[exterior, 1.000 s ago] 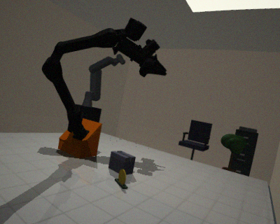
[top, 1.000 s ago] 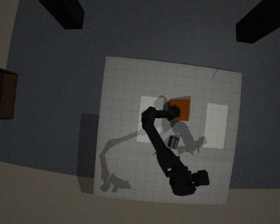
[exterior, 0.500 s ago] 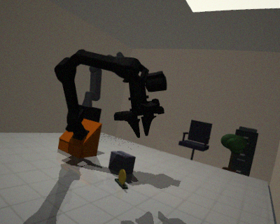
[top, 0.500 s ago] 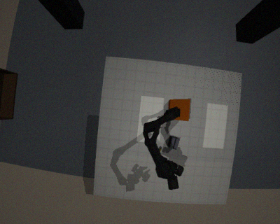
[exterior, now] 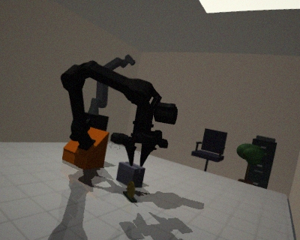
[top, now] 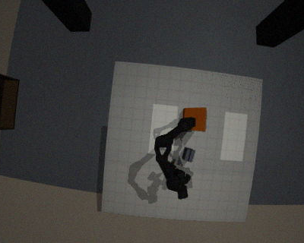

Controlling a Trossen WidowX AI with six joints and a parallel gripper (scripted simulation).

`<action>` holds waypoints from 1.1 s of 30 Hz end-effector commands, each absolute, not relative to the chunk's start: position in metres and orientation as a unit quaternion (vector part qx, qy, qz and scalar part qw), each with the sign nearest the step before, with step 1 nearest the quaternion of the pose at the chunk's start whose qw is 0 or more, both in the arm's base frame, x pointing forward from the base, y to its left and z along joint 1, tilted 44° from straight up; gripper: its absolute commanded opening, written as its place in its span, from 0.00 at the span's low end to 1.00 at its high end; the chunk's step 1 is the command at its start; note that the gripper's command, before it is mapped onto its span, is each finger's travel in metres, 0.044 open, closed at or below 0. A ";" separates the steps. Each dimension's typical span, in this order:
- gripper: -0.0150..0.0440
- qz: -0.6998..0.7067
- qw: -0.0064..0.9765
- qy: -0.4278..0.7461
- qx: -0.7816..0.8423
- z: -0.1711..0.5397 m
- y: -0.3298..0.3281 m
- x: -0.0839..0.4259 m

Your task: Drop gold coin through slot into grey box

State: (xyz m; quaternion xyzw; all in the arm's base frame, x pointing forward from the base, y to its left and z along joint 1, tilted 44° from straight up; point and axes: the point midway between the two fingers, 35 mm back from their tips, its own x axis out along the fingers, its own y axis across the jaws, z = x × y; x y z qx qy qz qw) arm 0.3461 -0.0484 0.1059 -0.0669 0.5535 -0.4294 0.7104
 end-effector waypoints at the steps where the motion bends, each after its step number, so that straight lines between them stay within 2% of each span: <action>1: 0.53 -0.435 0.703 0.558 -0.070 0.091 -0.065 0.343; 33: 0.53 -0.435 0.704 0.558 -0.071 0.054 -0.102 0.346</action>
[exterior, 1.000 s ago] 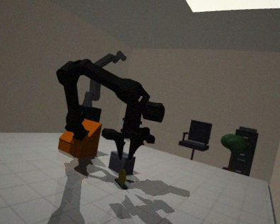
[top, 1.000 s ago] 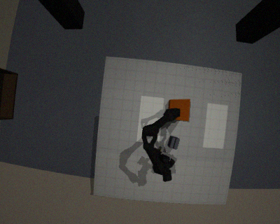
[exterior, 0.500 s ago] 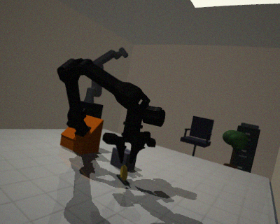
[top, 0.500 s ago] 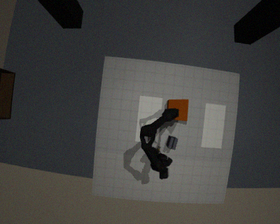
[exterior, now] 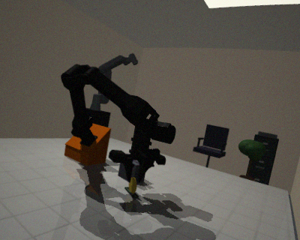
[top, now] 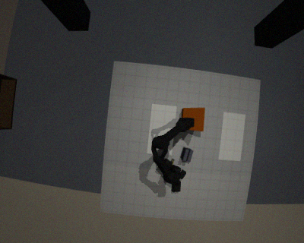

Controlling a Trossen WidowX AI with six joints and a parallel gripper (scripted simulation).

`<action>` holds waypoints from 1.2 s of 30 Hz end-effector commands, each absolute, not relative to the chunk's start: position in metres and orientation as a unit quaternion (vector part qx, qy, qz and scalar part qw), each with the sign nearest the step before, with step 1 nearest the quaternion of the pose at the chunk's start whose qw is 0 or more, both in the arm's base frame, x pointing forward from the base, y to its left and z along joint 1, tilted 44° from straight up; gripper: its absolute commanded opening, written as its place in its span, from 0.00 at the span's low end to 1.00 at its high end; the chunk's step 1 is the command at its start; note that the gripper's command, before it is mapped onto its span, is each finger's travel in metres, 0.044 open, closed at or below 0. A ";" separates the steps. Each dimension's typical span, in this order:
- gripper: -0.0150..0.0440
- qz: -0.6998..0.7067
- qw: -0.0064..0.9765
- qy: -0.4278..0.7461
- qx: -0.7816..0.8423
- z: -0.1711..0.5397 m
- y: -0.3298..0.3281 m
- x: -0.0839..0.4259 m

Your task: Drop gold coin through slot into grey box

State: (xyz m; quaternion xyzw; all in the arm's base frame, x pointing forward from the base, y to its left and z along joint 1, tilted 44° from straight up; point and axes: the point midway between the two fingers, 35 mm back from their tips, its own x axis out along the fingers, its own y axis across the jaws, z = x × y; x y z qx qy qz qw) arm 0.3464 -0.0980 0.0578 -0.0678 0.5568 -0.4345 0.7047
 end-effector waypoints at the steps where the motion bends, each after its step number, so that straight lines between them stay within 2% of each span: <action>1: 0.53 -0.435 0.704 0.558 -0.071 0.053 -0.103 0.346; 17: 0.53 -0.436 0.703 0.557 -0.072 0.036 -0.120 0.344; 23: 0.26 -0.436 0.703 0.557 -0.072 0.036 -0.120 0.344; 36: 0.25 -0.435 0.704 0.557 -0.071 0.041 -0.115 0.345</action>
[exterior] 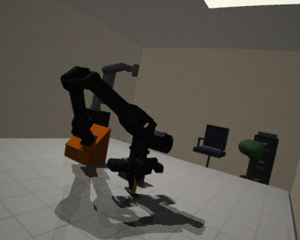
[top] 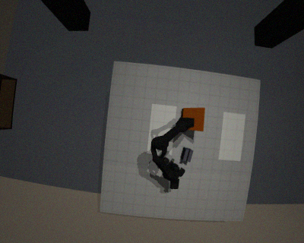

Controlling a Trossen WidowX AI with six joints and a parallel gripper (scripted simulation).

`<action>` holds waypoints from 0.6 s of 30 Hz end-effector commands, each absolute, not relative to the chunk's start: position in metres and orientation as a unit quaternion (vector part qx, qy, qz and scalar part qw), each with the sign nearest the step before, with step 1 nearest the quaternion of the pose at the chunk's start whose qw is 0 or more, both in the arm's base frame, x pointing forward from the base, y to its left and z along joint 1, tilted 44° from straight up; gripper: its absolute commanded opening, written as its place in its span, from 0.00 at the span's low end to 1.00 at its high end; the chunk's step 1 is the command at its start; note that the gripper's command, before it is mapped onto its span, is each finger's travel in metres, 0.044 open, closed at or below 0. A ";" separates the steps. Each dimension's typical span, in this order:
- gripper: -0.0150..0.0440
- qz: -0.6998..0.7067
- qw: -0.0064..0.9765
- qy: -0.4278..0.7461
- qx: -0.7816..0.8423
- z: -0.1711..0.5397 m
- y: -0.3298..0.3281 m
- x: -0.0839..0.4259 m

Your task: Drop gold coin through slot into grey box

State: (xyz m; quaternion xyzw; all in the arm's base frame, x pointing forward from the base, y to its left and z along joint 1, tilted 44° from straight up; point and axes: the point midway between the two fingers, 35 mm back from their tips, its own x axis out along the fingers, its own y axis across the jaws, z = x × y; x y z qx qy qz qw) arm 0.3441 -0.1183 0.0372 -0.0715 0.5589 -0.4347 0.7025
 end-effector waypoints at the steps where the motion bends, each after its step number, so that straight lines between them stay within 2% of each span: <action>1: 0.25 -0.435 0.704 0.557 -0.071 0.042 -0.113 0.346; 18: 0.25 -0.434 0.704 0.558 -0.069 0.072 -0.083 0.349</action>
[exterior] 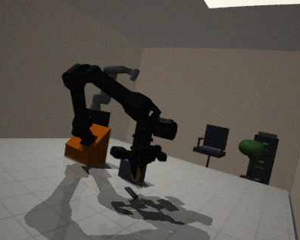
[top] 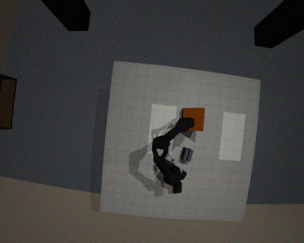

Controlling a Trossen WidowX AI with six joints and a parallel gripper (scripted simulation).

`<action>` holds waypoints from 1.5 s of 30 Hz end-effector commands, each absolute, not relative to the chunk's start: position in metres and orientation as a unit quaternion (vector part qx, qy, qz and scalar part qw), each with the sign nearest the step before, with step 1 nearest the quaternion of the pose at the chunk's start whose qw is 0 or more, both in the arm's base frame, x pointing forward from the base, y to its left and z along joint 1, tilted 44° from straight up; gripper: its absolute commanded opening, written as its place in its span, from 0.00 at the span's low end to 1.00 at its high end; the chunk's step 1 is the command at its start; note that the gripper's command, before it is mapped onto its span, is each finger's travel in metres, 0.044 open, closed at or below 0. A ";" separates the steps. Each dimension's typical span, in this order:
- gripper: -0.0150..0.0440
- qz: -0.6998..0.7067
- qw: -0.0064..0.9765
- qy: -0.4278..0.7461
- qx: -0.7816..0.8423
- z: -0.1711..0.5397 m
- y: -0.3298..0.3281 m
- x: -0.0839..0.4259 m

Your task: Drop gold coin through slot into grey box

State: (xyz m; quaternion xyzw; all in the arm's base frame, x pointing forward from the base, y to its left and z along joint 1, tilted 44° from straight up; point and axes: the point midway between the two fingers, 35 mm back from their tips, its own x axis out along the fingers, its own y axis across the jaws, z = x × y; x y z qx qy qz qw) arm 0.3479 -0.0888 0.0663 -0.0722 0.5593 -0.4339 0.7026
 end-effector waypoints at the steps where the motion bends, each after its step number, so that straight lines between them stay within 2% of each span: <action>1: 0.25 -0.434 0.704 0.558 -0.069 0.074 -0.082 0.349; 19: 0.25 -0.434 0.703 0.558 -0.070 0.105 -0.054 0.345; 31: 0.25 -0.337 0.683 0.622 -0.184 0.100 -0.049 0.345; 45: 0.25 -0.332 0.683 0.624 -0.185 0.087 -0.033 0.336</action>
